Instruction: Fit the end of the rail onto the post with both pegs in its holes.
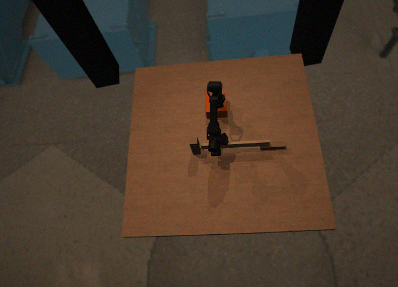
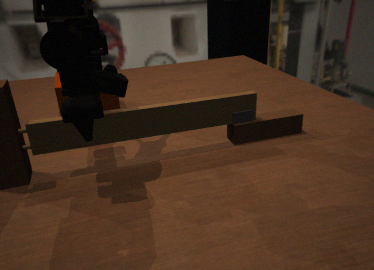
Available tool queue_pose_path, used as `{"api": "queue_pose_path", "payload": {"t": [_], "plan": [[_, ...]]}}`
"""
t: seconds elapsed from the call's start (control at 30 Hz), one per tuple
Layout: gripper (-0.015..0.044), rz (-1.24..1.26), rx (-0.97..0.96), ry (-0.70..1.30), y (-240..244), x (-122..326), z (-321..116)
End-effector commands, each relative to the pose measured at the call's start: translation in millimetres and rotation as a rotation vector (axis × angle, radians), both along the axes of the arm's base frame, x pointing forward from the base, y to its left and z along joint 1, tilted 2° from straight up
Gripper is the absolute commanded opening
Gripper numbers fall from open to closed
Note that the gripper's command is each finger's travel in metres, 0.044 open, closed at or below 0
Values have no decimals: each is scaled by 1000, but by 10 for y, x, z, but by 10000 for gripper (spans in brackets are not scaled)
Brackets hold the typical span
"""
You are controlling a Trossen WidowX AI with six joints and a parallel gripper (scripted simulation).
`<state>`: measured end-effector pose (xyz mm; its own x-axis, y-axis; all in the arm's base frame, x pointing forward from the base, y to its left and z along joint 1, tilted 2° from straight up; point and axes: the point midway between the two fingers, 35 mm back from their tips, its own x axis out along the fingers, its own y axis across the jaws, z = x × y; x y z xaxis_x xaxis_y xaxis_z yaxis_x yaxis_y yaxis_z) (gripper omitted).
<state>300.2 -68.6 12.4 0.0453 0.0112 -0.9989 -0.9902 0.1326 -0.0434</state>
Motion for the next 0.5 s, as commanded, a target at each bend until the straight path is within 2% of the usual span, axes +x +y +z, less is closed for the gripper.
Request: {"api": "queue_pose_path", "payload": {"t": [0.0, 0.47], "plan": [[0, 1, -2, -6, -24, 3, 3], [0, 1, -3, -6, -65, -10, -3]]}}
